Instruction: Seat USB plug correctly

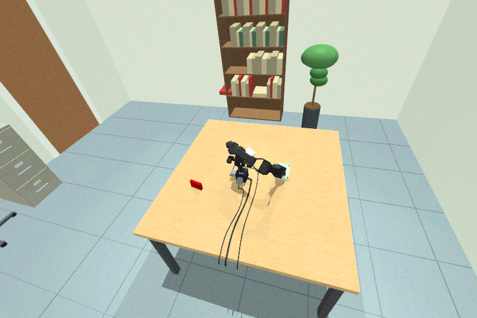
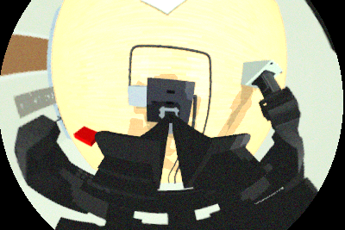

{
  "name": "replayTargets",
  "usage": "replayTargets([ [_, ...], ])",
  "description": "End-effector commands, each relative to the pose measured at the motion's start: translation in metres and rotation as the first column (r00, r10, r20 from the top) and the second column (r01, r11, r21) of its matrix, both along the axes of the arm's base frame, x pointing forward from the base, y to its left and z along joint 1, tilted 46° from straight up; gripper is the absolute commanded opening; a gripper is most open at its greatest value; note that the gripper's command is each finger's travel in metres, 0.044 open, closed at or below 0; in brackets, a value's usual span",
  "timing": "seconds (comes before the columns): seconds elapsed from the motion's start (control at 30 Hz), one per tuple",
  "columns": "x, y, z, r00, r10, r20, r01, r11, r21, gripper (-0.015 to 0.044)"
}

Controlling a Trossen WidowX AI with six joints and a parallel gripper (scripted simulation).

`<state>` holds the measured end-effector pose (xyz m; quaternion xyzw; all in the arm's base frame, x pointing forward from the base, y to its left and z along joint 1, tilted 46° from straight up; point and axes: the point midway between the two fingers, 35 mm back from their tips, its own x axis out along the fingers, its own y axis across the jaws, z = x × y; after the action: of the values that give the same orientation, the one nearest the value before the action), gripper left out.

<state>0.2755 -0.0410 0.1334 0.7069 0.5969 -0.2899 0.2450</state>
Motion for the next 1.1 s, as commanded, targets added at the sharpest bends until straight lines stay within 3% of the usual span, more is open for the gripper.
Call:
replayTargets([
  [0.0,0.0,0.0,0.0,1.0,0.001,0.0,-0.001,1.0,0.0,0.0],
  [1.07,-0.002,-0.011,0.01,1.0,0.0,0.0,0.0,1.0,0.0,0.0],
])
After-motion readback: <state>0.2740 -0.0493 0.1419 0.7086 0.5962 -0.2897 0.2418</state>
